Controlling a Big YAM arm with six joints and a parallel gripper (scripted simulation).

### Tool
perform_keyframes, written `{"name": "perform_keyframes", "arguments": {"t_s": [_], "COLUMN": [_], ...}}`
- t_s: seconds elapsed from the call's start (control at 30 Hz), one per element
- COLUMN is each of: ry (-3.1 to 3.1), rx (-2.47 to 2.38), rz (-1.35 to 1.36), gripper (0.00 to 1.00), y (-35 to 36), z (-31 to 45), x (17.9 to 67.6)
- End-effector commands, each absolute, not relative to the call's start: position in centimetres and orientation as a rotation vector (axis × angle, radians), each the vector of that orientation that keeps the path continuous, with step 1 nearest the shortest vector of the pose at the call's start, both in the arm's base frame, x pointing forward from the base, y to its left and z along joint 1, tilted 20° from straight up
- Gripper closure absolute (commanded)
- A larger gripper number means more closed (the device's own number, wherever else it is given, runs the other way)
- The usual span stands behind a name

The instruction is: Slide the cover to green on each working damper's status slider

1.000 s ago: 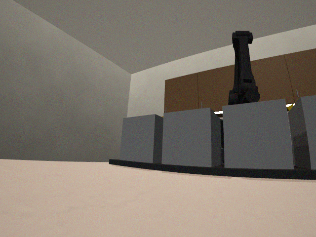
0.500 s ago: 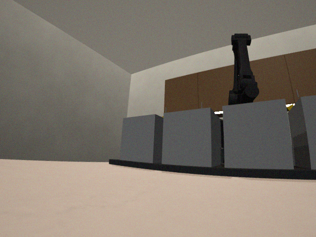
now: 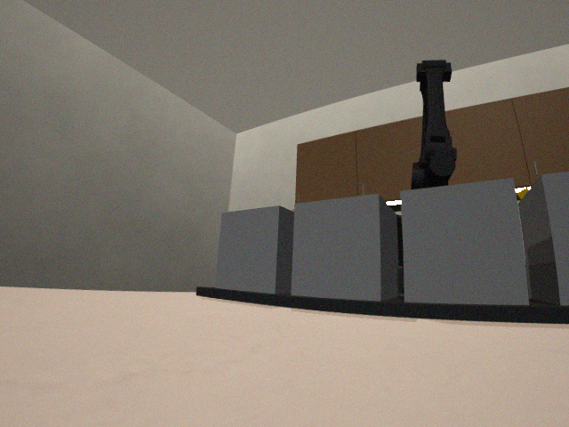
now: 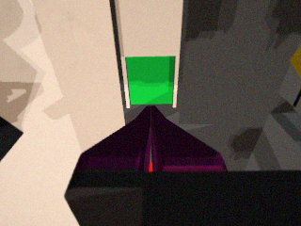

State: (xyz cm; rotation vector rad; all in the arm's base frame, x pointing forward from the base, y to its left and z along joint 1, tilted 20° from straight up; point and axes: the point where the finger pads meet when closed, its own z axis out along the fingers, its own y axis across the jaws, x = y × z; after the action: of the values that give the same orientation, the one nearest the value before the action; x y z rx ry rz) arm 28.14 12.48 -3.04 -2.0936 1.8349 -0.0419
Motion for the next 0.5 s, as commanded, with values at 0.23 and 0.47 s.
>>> {"name": "perform_keyframes", "arguments": {"t_s": [0.23, 0.47], "ry": [1.812, 1.822], "rx": [-2.109, -2.108], "rz": [-0.064, -0.052], "gripper": [1.0, 1.0], "y": [3.3, -4.9], "z": [-4.8, -6.7], "x": [30.8, 32.0]}}
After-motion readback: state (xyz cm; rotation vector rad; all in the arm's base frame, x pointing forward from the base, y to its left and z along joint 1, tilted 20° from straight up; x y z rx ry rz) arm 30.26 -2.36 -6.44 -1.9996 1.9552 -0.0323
